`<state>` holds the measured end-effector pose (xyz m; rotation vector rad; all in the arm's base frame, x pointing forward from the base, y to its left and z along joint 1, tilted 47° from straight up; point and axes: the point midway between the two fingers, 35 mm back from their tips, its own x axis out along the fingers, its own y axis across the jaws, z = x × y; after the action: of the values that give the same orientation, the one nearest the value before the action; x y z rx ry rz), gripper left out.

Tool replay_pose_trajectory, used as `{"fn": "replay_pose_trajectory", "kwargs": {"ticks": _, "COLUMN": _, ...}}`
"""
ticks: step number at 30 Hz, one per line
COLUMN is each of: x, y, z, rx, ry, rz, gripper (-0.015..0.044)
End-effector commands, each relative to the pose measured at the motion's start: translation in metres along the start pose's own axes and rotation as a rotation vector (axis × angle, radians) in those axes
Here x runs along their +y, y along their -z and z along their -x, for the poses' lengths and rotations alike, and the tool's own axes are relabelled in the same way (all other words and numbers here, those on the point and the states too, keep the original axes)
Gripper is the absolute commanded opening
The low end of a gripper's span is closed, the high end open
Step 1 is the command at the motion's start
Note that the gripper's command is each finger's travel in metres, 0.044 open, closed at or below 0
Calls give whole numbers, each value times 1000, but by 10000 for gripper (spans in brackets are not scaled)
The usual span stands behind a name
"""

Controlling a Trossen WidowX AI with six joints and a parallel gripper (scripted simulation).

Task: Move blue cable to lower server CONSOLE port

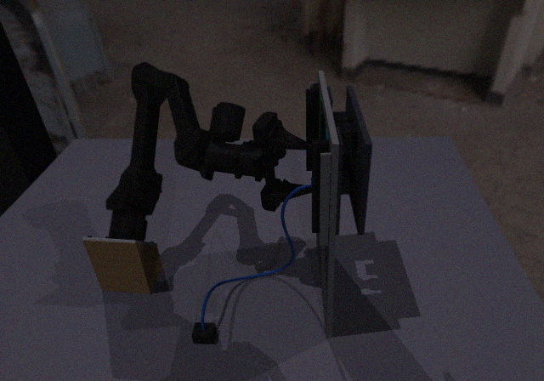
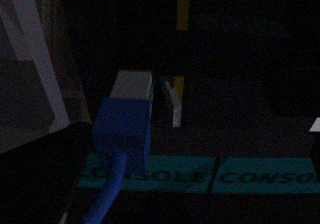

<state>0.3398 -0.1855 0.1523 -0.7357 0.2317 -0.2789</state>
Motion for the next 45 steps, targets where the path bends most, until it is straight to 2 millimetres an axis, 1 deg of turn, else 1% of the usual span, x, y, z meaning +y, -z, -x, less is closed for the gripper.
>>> {"fn": "replay_pose_trajectory", "kwargs": {"ticks": 1, "x": 1, "y": -1, "z": 1, "rx": 1, "ry": -8, "rz": 4, "gripper": 440}}
{"fn": "replay_pose_trajectory", "kwargs": {"ticks": 45, "x": -5, "y": -30, "z": 13, "rx": 1, "ry": -8, "rz": 3, "gripper": 440}}
